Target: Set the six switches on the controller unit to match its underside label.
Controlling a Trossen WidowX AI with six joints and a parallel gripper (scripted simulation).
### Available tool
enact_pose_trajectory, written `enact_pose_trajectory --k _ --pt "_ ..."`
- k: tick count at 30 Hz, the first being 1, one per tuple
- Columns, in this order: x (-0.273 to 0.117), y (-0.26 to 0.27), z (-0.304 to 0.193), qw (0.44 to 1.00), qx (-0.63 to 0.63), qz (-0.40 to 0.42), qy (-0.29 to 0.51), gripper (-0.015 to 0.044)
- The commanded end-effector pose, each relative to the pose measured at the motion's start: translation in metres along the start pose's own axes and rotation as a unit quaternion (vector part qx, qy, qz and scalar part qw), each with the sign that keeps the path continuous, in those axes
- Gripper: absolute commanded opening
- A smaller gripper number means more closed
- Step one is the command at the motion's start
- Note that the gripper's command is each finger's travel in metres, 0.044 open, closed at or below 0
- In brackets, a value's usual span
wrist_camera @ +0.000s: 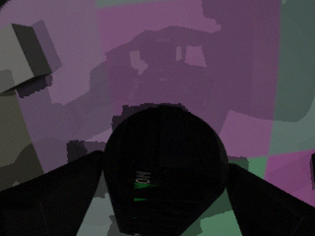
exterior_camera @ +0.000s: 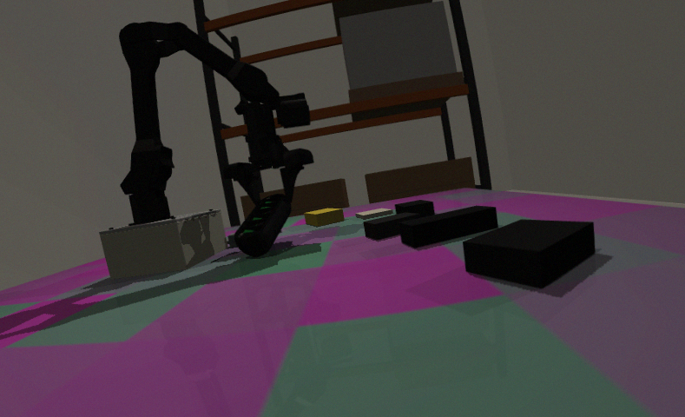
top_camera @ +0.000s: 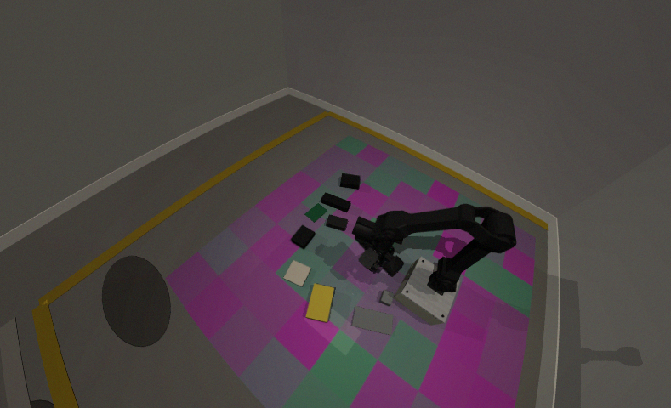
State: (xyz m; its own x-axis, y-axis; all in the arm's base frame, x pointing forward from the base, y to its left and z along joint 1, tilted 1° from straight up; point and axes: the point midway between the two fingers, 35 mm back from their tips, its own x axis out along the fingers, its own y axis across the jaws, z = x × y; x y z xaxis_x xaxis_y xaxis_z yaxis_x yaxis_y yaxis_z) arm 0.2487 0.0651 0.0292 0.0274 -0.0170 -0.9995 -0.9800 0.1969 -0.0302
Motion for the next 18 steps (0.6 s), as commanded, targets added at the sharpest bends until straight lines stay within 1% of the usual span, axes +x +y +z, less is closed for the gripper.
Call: enact_pose_trajectory --k 1,18 --pt "-0.003 0.0 -0.005 1.0 0.0 -0.001 0.0 0.0336" --pt "-0.012 0.0 -0.016 1.0 0.0 -0.001 -0.018 0.0336"
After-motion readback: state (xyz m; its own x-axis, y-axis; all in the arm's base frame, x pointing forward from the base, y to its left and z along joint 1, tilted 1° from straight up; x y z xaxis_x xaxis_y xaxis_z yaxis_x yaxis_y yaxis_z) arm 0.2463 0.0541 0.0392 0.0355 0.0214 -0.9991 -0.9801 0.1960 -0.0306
